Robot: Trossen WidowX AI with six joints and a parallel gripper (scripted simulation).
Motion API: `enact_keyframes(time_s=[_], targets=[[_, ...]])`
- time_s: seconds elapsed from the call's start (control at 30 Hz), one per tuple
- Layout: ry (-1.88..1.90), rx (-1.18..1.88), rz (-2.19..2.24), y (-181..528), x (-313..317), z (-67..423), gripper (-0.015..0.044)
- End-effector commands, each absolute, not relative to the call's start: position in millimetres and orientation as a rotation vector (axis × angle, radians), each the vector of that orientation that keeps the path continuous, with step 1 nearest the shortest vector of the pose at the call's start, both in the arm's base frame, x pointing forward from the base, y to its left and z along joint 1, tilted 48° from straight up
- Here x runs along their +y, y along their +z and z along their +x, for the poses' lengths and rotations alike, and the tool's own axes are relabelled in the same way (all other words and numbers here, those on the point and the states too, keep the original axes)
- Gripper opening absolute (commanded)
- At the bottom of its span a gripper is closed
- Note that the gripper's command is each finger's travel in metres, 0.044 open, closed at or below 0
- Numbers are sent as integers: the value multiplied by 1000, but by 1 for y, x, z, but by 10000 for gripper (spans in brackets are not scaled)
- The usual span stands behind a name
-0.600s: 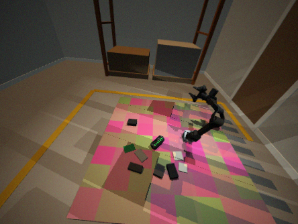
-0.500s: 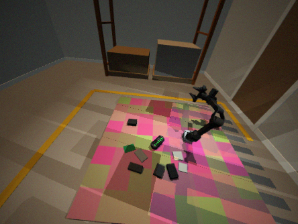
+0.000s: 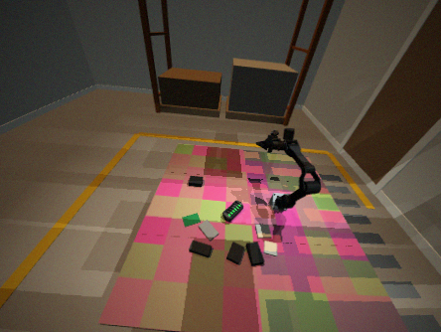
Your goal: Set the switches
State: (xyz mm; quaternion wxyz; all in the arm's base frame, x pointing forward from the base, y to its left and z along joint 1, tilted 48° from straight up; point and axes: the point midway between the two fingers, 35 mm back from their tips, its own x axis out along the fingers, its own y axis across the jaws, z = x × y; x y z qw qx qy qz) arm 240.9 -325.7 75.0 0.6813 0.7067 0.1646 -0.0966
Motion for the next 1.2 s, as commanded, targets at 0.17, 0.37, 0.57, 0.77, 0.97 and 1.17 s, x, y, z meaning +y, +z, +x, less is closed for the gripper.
enact_keyframes(time_s=[0.17, 0.37, 0.57, 0.77, 0.97, 1.17], targets=[[82, 739, 1032, 83, -185, 310, 0], [360, 902, 624, 87, -87, 314, 0], [683, 987, 197, 88, -1, 288, 0], [1023, 989, -219, 88, 63, 241, 0], [1062, 984, -264, 88, 68, 235, 0], [1062, 985, -264, 88, 68, 235, 0]])
